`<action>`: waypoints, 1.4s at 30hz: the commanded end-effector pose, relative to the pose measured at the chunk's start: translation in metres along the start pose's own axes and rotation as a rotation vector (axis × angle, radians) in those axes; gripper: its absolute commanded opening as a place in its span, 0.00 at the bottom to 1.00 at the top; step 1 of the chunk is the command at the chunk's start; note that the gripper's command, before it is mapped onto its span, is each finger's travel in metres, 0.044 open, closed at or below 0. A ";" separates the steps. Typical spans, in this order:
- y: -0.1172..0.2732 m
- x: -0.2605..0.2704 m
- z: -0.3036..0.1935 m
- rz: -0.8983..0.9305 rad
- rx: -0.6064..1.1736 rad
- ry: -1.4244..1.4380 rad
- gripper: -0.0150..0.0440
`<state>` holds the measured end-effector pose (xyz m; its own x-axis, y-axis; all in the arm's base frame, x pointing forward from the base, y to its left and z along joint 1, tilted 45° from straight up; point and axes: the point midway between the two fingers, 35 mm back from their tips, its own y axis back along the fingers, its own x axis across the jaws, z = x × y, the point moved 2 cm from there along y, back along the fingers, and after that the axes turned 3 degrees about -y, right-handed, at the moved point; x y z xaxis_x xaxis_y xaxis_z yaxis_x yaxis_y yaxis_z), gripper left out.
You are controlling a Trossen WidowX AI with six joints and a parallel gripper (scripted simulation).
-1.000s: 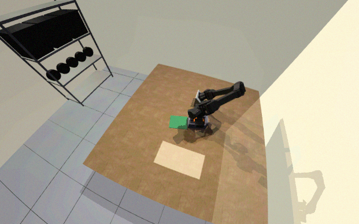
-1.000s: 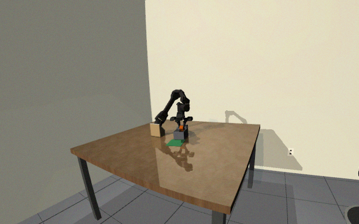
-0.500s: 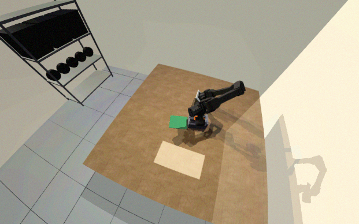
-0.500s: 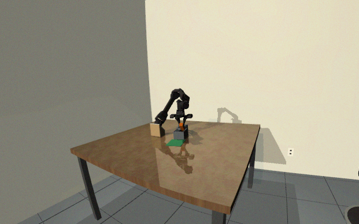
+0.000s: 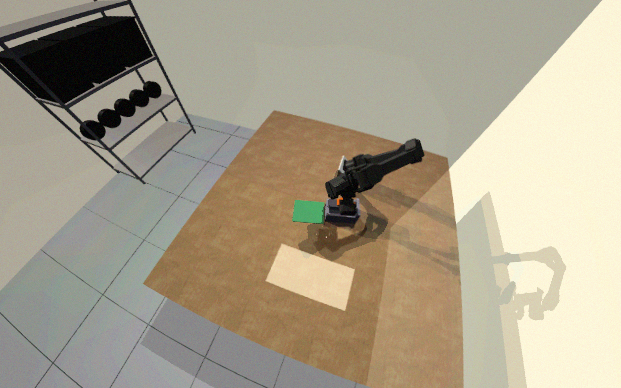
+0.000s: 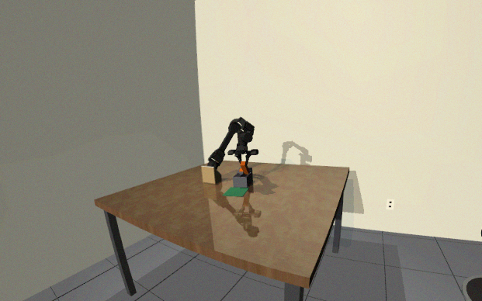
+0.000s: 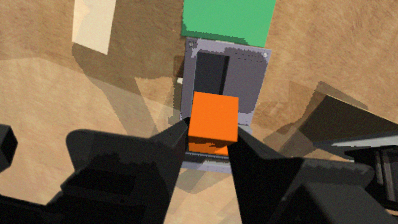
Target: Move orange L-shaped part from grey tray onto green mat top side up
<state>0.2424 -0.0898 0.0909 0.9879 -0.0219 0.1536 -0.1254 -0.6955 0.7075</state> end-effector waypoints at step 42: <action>0.034 -0.002 0.064 0.003 -0.008 0.007 0.25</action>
<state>0.2397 -0.1469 0.0782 0.9884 -0.0236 0.1498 -0.1235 -0.6983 0.7050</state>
